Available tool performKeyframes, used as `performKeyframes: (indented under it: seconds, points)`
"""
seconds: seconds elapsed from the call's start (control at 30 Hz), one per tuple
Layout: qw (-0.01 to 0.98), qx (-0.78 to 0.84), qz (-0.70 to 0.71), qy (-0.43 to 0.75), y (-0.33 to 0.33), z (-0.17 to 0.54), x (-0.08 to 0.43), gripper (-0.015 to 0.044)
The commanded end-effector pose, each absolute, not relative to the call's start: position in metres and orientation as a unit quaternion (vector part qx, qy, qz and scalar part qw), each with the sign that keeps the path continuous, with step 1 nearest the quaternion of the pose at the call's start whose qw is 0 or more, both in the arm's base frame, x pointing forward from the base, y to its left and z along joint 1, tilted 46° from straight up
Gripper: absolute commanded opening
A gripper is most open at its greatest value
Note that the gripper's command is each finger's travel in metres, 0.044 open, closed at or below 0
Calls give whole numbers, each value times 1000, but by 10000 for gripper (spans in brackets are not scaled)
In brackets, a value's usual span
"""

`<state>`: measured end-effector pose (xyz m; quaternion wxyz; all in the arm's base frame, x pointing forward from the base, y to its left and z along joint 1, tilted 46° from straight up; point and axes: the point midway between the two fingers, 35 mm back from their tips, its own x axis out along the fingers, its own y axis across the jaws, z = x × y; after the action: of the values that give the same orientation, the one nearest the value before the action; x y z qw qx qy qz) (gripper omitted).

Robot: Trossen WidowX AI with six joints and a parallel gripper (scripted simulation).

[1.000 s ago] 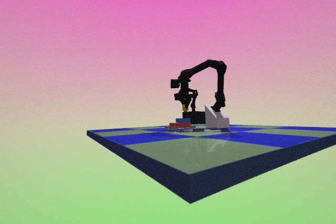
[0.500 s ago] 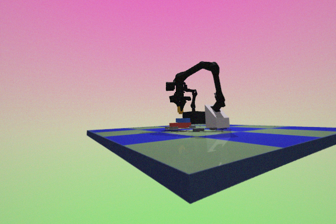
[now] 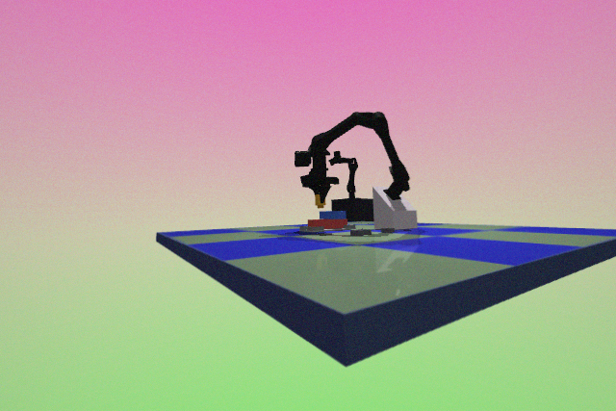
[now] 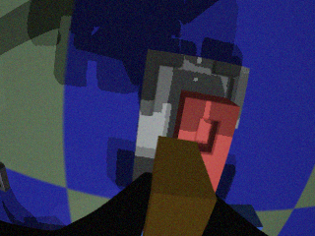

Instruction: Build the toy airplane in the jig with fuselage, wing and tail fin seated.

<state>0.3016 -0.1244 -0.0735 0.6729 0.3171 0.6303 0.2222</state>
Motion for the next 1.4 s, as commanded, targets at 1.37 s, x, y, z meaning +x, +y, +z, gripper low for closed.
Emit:
performKeyframes:
  seconds: [1.37]
  points:
    - [676, 316, 224, 627, -134, -109, 303, 67]
